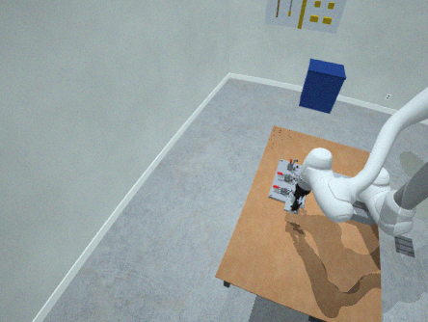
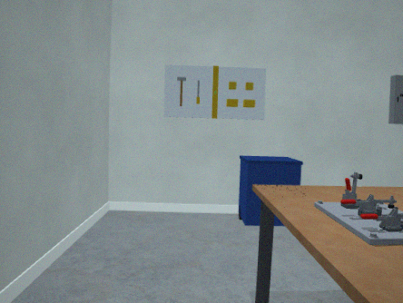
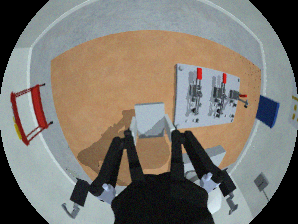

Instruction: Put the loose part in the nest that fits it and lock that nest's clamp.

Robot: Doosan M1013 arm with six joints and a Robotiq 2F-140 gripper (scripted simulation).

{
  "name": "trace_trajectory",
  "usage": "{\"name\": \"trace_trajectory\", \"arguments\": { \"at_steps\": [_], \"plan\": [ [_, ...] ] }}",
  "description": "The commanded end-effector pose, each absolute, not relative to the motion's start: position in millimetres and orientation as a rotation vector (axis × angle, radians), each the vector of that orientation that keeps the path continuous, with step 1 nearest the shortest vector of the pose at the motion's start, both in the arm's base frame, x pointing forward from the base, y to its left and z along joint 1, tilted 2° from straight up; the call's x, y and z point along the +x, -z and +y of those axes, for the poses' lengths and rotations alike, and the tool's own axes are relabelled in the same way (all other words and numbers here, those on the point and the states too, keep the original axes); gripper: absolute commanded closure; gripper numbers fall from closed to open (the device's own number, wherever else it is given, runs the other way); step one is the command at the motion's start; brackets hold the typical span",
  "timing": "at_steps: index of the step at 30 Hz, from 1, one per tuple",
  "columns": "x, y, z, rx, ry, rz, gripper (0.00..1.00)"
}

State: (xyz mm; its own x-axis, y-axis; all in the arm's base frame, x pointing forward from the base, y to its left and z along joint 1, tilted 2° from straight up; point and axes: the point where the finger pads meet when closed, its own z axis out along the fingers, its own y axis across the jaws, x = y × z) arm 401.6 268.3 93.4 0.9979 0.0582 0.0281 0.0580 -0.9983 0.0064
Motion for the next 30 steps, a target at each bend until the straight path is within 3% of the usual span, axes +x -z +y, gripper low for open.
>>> {"name": "trace_trajectory", "arguments": {
  "at_steps": [1,30],
  "plan": [
    [401.6,-93.5,268.3,3.135,-0.044,0.091,0.90],
    [397.4,-89.3,268.3,3.137,-0.044,0.005,0.90]
  ]
}}
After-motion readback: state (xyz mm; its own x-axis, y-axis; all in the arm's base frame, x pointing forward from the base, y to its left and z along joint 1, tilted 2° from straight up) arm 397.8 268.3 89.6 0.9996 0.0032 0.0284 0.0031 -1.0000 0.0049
